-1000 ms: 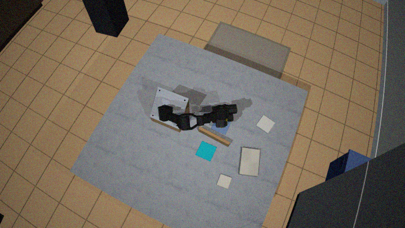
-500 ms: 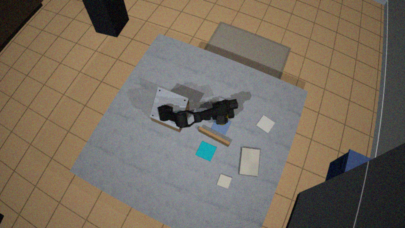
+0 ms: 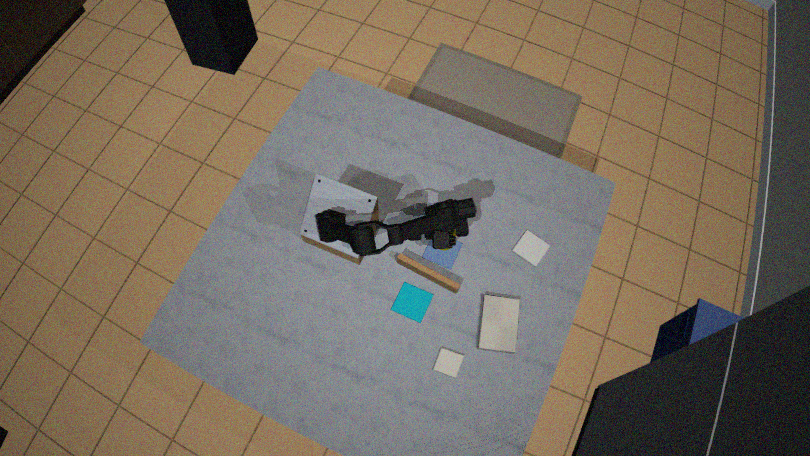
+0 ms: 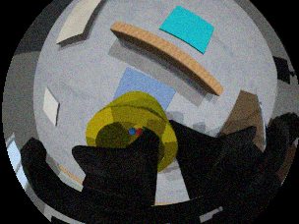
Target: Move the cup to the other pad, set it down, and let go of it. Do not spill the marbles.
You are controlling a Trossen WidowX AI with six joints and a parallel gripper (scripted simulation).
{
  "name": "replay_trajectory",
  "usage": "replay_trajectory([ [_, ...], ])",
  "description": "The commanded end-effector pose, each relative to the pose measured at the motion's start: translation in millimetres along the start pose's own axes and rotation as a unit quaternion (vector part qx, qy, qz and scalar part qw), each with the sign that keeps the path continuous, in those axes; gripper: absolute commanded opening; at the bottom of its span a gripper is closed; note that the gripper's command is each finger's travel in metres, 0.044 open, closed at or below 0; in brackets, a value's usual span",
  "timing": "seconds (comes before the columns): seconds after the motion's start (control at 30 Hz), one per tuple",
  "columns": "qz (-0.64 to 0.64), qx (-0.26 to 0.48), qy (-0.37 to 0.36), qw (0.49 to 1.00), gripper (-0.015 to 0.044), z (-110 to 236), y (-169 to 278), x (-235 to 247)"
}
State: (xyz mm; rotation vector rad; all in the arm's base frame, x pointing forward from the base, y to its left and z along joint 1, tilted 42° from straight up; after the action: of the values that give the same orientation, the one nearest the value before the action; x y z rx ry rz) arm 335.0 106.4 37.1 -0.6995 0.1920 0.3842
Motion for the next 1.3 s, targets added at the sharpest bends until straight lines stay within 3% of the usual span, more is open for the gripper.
replay_trajectory([
  [0.0, 0.000, 0.000, -0.001, 1.000, 0.0000, 0, -2, -1],
  [1.27, -0.004, 0.001, -0.001, 1.000, 0.0000, -3, -69, -50],
])
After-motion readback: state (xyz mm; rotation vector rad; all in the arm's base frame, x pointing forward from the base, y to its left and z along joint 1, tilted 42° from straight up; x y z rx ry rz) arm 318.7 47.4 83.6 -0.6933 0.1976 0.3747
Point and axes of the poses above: the point midway between the two fingers, 35 mm back from their tips, its own z axis back along the fingers, its own x axis across the jaws, y = z × x, the point moved 10 cm from there along z, back along the fingers
